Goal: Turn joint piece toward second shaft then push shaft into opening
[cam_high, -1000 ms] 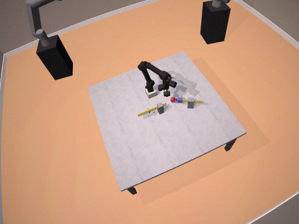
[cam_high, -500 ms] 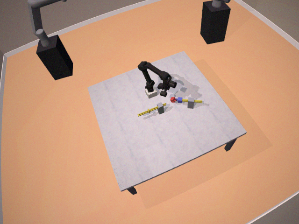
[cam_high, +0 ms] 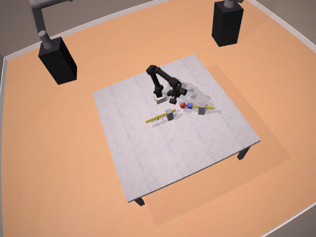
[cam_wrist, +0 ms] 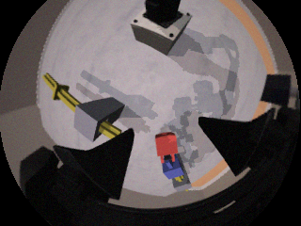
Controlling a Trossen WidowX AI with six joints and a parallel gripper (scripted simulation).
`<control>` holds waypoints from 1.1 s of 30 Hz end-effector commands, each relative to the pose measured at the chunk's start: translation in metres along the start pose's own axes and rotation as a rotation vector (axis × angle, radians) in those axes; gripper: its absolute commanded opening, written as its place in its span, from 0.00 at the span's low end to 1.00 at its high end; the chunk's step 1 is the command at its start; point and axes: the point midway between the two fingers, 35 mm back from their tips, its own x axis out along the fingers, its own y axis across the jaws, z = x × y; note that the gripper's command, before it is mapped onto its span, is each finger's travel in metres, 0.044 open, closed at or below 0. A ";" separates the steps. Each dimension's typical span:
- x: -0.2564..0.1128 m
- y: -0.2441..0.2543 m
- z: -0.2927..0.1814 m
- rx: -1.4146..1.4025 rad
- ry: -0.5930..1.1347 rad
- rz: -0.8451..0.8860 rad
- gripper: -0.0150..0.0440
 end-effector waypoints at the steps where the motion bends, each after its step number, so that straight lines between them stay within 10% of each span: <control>1: 0.020 0.000 0.001 0.004 -0.011 0.001 1.00; 33: 0.053 0.000 -0.063 0.004 -0.006 0.001 1.00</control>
